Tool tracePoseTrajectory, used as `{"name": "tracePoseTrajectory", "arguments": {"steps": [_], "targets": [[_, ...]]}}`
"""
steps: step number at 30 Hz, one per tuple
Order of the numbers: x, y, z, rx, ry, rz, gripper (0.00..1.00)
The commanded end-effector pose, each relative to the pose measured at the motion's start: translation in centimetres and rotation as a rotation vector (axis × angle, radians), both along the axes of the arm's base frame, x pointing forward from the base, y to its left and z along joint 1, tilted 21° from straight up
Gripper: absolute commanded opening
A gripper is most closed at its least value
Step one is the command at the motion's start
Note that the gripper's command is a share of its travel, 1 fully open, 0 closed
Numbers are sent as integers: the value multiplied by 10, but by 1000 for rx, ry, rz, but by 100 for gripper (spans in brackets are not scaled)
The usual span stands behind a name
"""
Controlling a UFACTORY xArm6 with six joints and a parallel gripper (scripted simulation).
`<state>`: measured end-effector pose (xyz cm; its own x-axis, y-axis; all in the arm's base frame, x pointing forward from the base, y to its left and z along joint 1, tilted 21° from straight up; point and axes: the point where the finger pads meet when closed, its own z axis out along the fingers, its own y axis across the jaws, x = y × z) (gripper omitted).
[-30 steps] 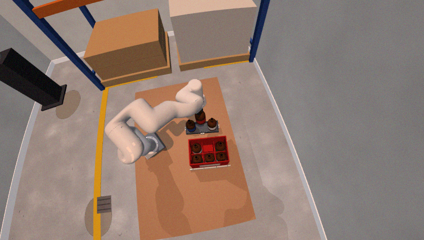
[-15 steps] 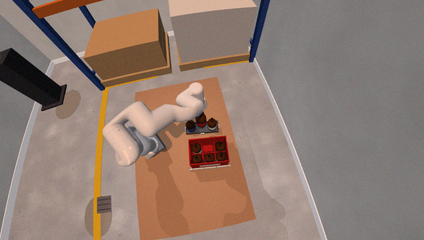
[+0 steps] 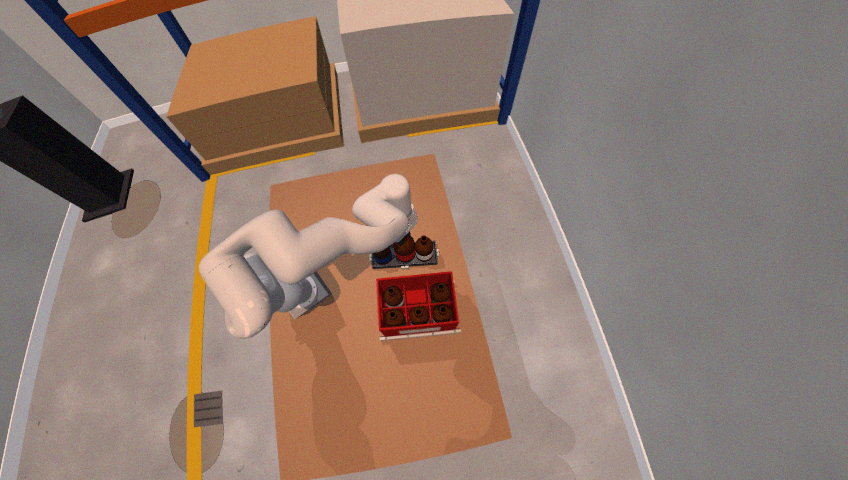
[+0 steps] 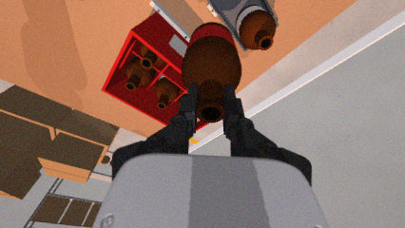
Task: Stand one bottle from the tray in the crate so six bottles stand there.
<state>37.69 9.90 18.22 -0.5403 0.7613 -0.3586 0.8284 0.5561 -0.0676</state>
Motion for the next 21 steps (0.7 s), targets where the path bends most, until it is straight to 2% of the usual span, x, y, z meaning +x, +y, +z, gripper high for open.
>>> {"name": "tracePoseTrajectory", "arguments": {"steps": [1, 21], "targets": [[1, -8, 5, 2, -4, 0, 0], [1, -50, 20, 2, -4, 0, 0]]}}
